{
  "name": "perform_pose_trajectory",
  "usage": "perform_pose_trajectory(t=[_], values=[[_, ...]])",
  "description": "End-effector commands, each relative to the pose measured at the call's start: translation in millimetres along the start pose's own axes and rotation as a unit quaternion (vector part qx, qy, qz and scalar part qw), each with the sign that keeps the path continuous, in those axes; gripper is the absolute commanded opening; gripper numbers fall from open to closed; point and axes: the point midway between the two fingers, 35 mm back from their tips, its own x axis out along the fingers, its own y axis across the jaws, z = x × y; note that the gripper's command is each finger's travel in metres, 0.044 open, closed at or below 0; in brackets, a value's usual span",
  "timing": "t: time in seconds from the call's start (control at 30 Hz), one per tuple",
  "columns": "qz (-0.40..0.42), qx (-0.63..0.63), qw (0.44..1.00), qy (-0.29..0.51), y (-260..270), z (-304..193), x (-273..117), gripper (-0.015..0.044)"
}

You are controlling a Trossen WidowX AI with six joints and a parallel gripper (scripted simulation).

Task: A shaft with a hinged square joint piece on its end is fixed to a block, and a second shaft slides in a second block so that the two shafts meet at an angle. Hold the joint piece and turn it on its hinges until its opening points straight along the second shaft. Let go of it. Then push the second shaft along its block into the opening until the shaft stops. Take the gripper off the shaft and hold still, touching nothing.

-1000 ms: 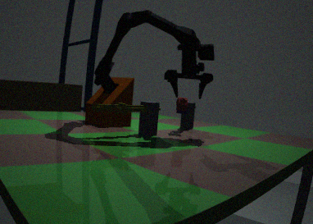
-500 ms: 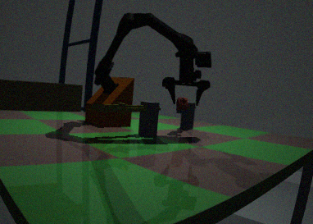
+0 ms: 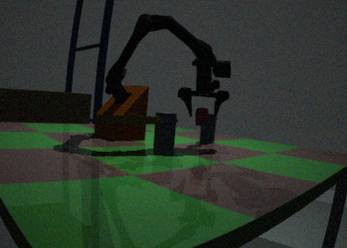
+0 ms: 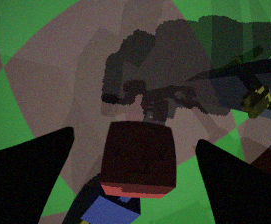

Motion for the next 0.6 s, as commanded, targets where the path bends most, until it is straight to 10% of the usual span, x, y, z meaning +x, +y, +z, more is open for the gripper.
perform_pose_trajectory(t=[0.0, 0.4, 0.57], values=[[-0.004, -0.003, 1.000, 0.002, -2, -2, 9, 0.0440], [-0.005, -0.003, 1.000, 0.002, -2, -2, 26, 0.0440], [-0.005, -0.003, 1.000, 0.002, -2, -2, 26, 0.0309]])
